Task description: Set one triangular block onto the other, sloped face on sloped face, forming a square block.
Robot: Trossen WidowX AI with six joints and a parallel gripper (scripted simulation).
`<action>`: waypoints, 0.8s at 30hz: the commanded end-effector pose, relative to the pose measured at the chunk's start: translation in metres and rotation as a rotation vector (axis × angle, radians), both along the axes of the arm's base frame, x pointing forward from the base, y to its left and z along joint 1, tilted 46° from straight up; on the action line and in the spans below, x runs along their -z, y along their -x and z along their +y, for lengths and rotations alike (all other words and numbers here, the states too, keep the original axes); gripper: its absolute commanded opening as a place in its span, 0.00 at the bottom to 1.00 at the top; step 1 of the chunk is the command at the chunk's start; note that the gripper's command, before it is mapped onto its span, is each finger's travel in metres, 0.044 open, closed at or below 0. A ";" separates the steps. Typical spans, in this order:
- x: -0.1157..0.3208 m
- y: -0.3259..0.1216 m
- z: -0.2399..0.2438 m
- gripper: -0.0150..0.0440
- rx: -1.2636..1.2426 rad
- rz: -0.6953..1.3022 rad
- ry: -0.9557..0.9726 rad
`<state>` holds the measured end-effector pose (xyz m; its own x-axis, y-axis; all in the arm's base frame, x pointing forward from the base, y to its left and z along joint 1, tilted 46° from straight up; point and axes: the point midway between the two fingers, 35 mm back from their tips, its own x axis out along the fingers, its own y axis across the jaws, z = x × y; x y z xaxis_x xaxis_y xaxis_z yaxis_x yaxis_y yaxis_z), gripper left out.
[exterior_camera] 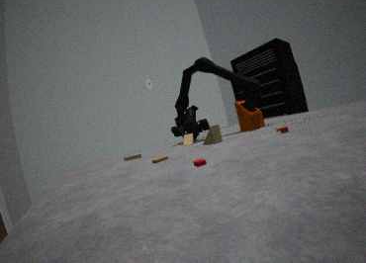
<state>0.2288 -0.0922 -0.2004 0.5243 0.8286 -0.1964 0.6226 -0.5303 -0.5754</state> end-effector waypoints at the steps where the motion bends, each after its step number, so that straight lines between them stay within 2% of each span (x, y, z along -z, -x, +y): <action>1: 0.000 0.000 0.000 0.50 0.000 0.000 0.000; 2: 0.000 0.000 0.000 0.49 0.000 0.000 0.000; 7: -0.002 0.000 -0.002 0.26 0.000 0.000 0.001; 24: -0.054 -0.004 -0.058 0.25 0.000 0.002 0.004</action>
